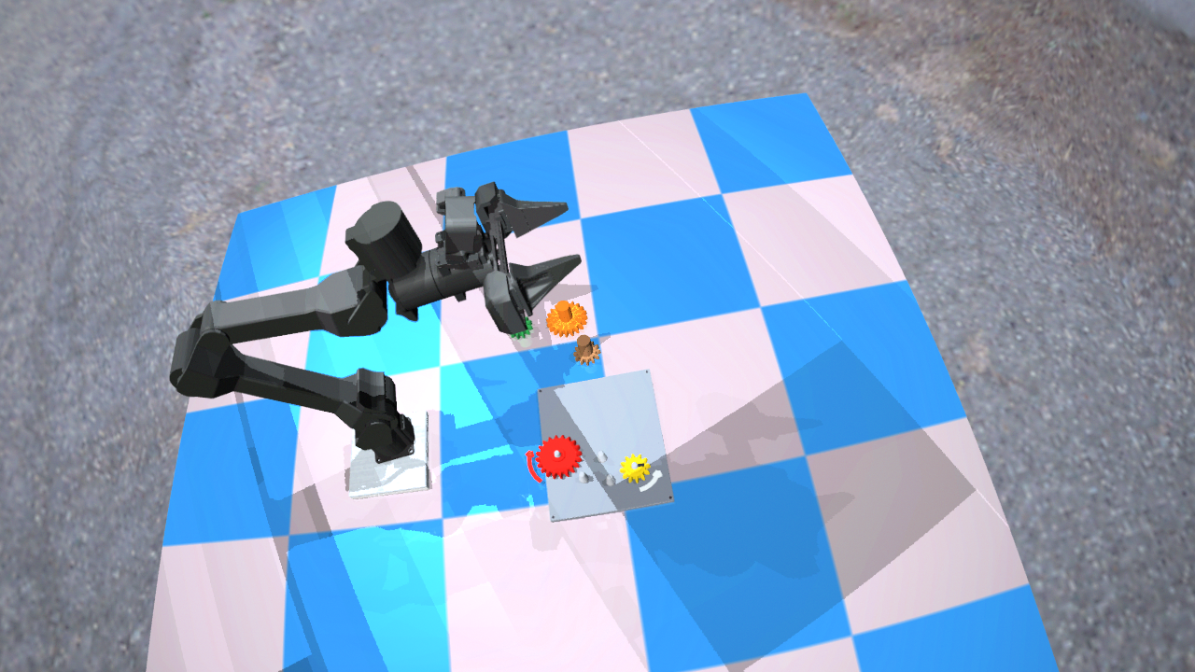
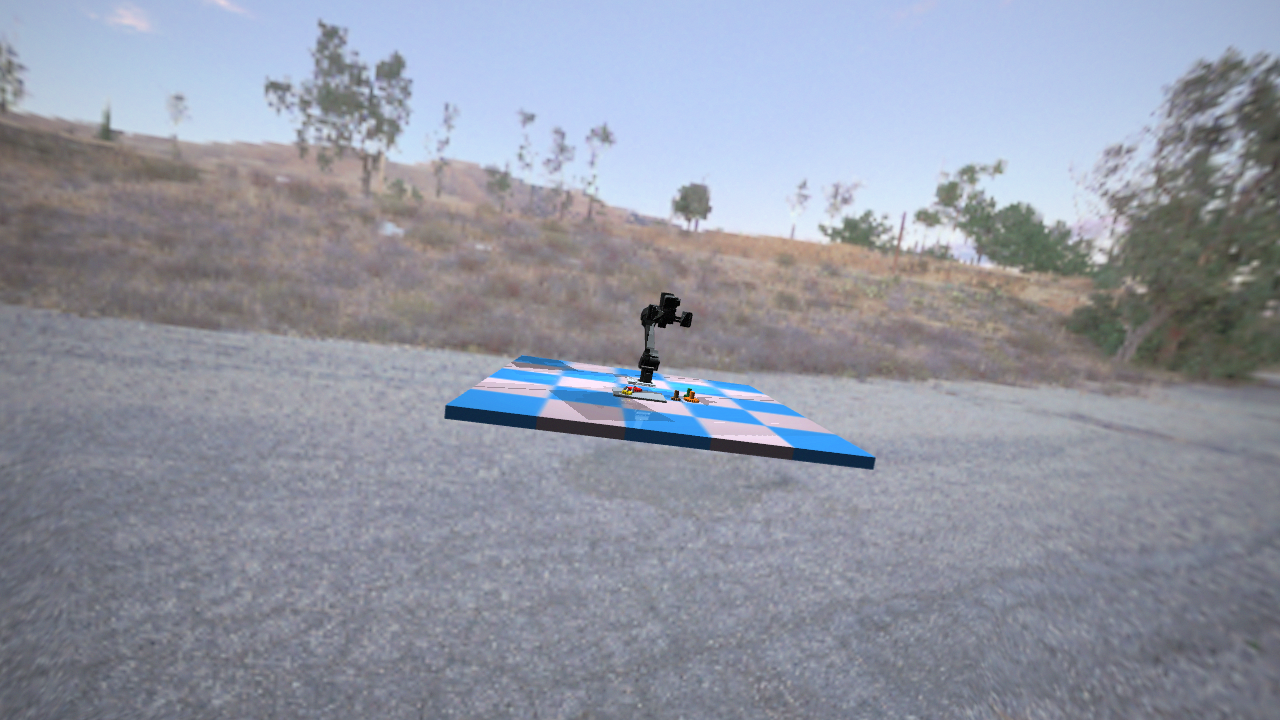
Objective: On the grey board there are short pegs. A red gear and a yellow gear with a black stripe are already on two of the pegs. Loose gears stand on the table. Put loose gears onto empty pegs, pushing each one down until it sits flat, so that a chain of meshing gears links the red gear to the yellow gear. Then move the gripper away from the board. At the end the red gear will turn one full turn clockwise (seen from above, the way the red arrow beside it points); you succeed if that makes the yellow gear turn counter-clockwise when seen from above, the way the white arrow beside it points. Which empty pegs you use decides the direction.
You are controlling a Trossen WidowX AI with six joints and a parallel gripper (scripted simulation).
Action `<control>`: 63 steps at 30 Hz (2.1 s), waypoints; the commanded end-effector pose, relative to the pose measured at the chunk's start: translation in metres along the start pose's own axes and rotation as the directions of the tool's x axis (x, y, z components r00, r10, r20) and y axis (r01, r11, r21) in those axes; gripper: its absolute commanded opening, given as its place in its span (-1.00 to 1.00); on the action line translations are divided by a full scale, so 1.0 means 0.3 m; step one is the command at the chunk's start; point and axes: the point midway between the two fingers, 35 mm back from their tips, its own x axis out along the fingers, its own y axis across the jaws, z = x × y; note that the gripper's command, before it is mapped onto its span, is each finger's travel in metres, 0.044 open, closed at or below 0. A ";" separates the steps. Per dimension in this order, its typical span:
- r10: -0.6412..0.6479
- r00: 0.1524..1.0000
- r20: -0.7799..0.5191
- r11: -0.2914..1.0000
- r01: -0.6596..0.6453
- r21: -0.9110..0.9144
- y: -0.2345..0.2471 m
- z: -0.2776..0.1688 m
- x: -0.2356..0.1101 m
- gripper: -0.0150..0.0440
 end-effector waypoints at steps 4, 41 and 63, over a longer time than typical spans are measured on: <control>0.070 0.981 -0.179 0.997 -0.063 0.044 0.074 -0.109 0.045 1.00; 0.061 -0.067 -0.996 0.977 -0.199 0.073 0.521 -0.783 -0.350 1.00; 0.061 -0.067 -0.996 0.977 -0.199 0.073 0.527 -0.869 -0.355 0.82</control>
